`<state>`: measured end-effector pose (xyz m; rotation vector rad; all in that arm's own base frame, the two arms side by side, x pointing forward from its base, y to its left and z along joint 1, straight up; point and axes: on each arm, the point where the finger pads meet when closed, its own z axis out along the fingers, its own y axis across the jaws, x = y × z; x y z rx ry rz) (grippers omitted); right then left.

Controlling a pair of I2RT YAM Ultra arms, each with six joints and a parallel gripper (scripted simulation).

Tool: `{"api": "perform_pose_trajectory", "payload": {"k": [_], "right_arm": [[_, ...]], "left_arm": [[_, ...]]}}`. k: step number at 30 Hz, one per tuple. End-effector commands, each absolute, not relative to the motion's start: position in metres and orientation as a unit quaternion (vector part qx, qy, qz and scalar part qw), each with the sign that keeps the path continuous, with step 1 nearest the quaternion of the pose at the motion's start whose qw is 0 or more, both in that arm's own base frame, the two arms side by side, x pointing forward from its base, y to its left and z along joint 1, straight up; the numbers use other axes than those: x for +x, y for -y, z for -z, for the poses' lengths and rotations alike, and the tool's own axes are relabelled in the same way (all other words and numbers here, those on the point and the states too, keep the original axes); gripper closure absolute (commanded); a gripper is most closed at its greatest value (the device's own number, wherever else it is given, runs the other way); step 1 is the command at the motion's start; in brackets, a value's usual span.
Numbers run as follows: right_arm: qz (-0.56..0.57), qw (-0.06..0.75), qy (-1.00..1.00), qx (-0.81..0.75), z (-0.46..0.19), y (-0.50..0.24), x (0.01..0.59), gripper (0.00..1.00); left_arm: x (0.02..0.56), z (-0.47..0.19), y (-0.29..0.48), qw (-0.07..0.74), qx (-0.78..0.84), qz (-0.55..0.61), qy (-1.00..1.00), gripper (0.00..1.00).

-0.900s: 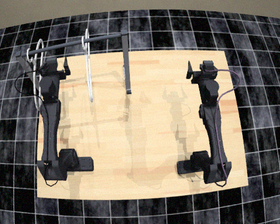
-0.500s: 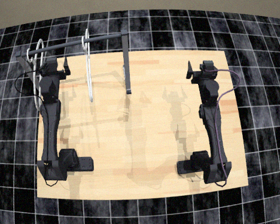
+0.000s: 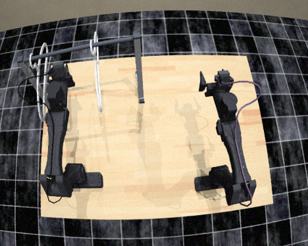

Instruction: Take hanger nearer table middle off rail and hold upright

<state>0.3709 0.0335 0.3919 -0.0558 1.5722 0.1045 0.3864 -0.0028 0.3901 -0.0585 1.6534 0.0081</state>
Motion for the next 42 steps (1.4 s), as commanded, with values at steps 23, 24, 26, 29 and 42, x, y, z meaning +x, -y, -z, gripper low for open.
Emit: {"api": "perform_pose_trajectory", "payload": {"k": [23, 24, 26, 29, 42], "right_arm": [[-0.325, 0.777, -0.494, -0.218, -0.443, -0.251, 0.245, 0.0], [-0.325, 0.777, -0.494, -0.218, -0.443, -0.251, 0.245, 0.0], [-0.33, 0.775, -0.491, -0.221, -0.444, -0.256, 0.243, 0.0], [-0.331, 0.769, -0.498, -0.226, -0.439, -0.261, 0.243, 0.0], [-0.332, 0.768, -0.499, -0.226, -0.439, -0.261, 0.244, 0.0]], "left_arm": [[0.377, -0.406, 0.09, 0.56, -0.069, -0.066, -0.823, 0.69], [0.377, -0.406, 0.09, 0.56, -0.069, -0.066, -0.823, 0.69], [0.378, -0.412, 0.112, 0.568, -0.055, -0.036, -0.82, 0.69], [0.369, -0.421, 0.128, 0.571, -0.044, -0.029, -0.819, 0.69], [0.366, -0.429, 0.141, 0.576, -0.035, -0.019, -0.816, 0.69]]}}
